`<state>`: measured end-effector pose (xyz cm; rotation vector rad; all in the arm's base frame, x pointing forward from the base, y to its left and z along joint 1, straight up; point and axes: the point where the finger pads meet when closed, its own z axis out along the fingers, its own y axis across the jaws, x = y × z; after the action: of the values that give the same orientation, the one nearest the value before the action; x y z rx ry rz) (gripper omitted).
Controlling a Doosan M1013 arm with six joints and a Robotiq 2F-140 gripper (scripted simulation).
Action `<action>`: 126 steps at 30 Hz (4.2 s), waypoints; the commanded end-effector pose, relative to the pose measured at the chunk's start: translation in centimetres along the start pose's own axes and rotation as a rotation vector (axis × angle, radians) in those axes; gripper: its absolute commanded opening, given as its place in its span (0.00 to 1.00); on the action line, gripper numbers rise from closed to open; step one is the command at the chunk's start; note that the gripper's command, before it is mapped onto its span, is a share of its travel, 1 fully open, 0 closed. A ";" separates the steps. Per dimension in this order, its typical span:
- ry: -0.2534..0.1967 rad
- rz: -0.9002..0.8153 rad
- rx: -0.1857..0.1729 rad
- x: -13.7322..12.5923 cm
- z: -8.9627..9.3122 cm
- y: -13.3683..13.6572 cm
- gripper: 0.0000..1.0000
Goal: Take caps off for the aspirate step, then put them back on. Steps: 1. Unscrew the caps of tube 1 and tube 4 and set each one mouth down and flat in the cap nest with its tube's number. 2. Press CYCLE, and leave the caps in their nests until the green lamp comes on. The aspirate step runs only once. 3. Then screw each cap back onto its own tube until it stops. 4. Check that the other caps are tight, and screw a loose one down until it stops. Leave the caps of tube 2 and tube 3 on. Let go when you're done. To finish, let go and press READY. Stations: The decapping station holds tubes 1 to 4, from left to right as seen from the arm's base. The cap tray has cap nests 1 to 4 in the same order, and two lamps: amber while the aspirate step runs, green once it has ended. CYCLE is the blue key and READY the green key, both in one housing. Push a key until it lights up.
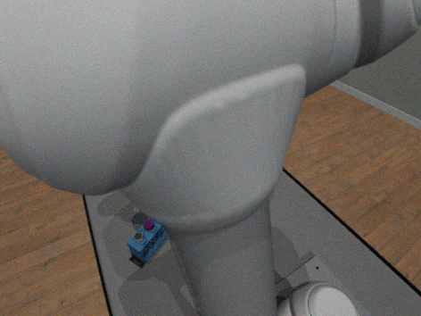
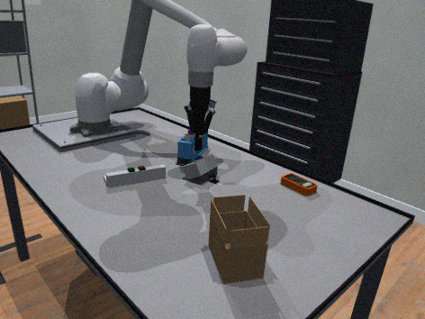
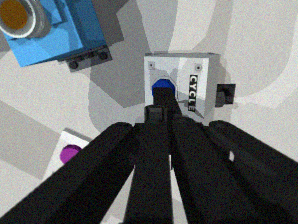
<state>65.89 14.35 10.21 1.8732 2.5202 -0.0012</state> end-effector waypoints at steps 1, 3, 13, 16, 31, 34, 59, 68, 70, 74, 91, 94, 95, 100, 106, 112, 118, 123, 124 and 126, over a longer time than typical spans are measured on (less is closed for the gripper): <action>0.000 0.000 -0.001 0.1 0.0 0.2 0.10; 0.000 0.000 -0.001 0.1 0.0 0.2 0.10; 0.000 0.000 -0.001 0.1 1.7 0.2 0.10; 0.000 0.000 -0.001 0.1 1.8 0.2 0.10; 0.000 0.000 -0.001 0.1 2.0 0.2 0.10; 0.000 0.000 -0.001 0.1 2.1 0.2 0.10; 0.000 0.000 -0.001 0.1 2.8 0.2 0.10; 0.000 0.000 -0.001 0.1 2.8 0.2 0.10; 0.000 0.000 -0.001 0.1 2.2 0.2 0.10; 0.000 0.000 -0.001 0.1 1.6 0.2 0.10; 0.000 -0.333 -0.001 -2.5 0.3 -1.8 1.00; -0.002 -0.508 0.000 -4.0 0.5 -3.1 1.00; -0.002 -0.554 0.000 -4.4 0.5 -3.3 1.00; -0.003 -0.790 0.001 -6.2 0.8 -4.8 1.00; -0.003 -1.023 0.001 -8.1 1.0 -6.3 1.00; -0.001 -1.060 0.000 -11.4 1.4 -8.9 1.00; -0.001 -1.060 0.000 -15.0 1.9 -11.7 1.00; -0.001 -1.060 0.000 -17.4 2.2 -13.6 1.00; -0.001 -1.060 0.000 -17.4 2.2 -13.6 1.00; -0.001 -1.060 0.000 -18.5 2.3 -14.4 1.00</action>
<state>57.87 -5.97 7.97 0.3435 3.1227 -0.0061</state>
